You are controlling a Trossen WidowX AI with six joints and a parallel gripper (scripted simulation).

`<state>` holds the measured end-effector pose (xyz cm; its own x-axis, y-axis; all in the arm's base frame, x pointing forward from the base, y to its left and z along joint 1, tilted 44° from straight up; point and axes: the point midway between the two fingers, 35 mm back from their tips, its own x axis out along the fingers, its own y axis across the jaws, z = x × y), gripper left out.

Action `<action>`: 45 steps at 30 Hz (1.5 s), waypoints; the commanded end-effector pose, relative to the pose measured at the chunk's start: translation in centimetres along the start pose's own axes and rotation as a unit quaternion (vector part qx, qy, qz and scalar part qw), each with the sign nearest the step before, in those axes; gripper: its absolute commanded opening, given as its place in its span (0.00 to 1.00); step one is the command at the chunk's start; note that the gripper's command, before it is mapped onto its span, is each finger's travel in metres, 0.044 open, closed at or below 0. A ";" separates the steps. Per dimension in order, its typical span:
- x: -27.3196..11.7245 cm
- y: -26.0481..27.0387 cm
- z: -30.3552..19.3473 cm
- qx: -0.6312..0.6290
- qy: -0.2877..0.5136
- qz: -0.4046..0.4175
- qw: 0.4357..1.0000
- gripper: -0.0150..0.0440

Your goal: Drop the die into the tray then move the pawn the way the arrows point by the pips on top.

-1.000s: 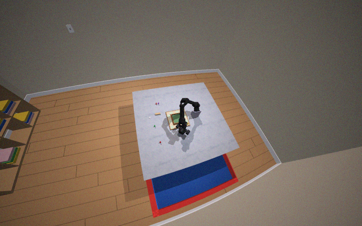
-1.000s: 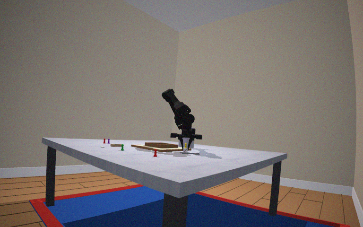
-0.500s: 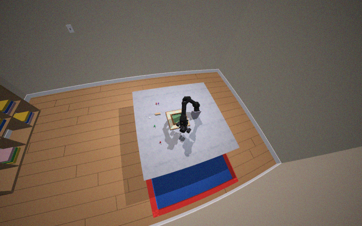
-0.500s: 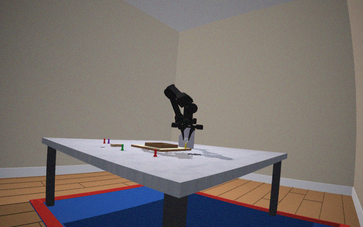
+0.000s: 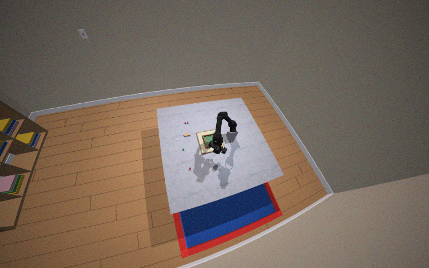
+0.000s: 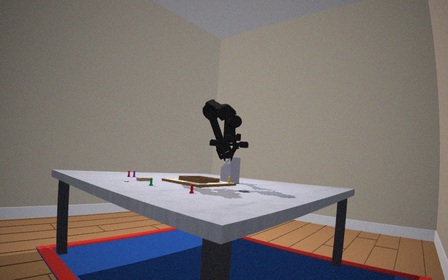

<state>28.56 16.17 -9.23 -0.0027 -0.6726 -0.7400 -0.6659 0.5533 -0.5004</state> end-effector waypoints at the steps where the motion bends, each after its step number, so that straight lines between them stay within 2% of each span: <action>1: 0.1 -2.1 -1.0 -0.036 -0.003 0.001 0.999 0.25; 21: 2.1 -10.3 -8.1 -0.258 -0.002 -0.001 0.966 0.25; 33: 3.8 -13.3 -13.3 -0.383 0.008 -0.003 0.924 0.25; 37: 3.9 -13.5 -13.6 -0.389 0.009 -0.003 0.921 0.25; 45: 4.8 -12.8 -13.9 -0.389 -0.068 0.073 0.916 0.25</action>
<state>27.07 -0.76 0.06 -0.0532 -0.5943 -0.8025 -0.9977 0.0658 0.0174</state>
